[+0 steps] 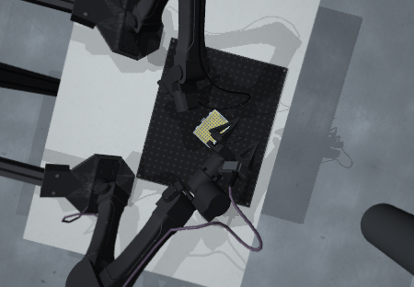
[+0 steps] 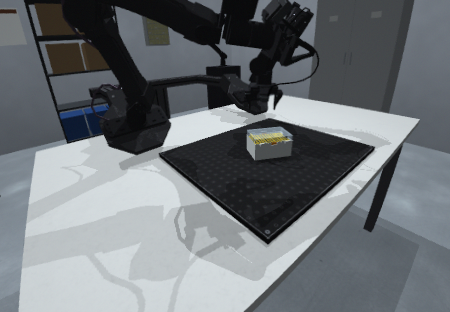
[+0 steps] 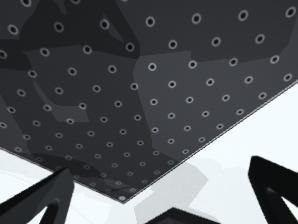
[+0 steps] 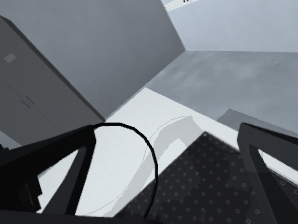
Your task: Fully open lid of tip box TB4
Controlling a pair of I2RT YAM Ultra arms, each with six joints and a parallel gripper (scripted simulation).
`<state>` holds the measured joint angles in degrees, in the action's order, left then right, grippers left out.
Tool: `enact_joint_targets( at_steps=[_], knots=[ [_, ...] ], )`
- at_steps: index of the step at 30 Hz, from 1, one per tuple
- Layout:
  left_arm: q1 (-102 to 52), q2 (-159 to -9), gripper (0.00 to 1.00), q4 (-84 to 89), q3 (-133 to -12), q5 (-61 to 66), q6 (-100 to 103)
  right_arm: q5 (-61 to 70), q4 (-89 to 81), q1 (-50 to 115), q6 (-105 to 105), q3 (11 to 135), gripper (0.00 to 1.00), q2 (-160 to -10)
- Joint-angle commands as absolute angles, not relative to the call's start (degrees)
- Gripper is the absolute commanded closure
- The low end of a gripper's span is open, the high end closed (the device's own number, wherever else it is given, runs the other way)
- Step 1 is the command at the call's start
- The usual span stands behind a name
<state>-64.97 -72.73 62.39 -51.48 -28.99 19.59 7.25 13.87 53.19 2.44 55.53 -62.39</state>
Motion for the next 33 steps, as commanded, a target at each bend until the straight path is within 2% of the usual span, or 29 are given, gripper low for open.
enact_joint_targets(
  at_steps=[1,7,17,22,33],
  knots=[
    [-66.9,-70.6,0.0,56.4,-53.2,-32.6,20.1,10.5,22.3,46.9,6.7,55.8,0.0,-65.9],
    [-69.8,-68.5,0.0,48.5,-53.4,-36.7,19.5,14.3,30.2,39.3,9.9,50.5,0.0,-70.5],
    [-71.3,-70.3,0.0,29.1,-49.9,-40.9,13.2,24.7,53.4,22.7,22.2,36.6,0.0,-80.8],
    [-71.1,-70.5,0.0,27.7,-48.8,-40.2,12.5,30.5,63.2,14.6,27.6,29.0,0.0,-85.5],
    [-71.1,-70.5,0.0,27.7,-49.1,-40.1,12.4,40.4,78.5,8.1,34.2,15.7,0.0,-91.0]
  ],
)
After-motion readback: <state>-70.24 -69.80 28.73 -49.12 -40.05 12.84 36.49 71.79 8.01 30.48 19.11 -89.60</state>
